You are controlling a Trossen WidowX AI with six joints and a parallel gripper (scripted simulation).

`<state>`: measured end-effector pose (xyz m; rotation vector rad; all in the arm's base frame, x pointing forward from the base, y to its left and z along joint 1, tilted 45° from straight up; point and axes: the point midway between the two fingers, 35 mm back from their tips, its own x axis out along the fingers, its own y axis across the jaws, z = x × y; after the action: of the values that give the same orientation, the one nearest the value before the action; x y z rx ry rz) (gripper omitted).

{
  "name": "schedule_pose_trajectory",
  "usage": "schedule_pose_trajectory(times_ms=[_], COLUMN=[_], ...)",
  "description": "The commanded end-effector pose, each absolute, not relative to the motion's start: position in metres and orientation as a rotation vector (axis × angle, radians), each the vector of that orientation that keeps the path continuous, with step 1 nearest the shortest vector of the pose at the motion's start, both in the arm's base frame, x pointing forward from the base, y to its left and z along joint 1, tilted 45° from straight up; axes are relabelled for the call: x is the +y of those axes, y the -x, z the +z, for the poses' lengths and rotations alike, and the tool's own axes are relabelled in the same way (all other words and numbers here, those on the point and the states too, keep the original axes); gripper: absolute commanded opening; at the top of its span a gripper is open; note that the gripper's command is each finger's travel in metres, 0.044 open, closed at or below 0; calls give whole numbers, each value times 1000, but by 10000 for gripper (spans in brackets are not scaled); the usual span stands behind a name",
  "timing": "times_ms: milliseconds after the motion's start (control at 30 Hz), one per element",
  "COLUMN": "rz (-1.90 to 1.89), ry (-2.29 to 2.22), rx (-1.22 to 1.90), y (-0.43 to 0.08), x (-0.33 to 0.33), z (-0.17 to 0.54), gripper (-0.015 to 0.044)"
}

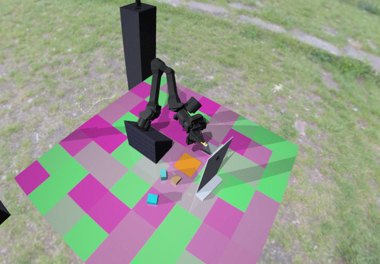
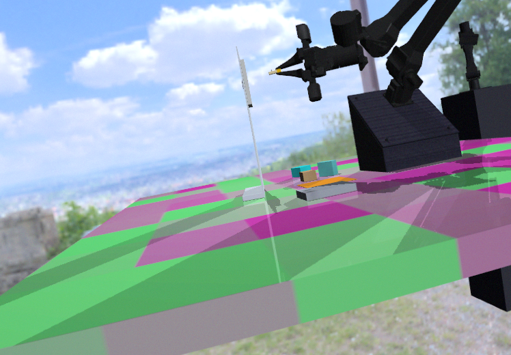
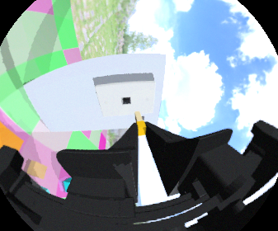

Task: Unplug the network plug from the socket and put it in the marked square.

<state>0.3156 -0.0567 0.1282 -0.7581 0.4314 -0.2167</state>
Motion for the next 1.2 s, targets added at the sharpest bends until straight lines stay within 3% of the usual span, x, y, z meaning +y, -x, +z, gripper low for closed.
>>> schedule_pose_trajectory(times_ms=[0, 567, 1167], rz=[-214, -210, 155], ry=[760, 759, 614], rx=[427, 429, 566], y=[-313, -297, -312], x=[-62, -82, -7], z=[136, 156, 92], gripper=[0, 0, 0])
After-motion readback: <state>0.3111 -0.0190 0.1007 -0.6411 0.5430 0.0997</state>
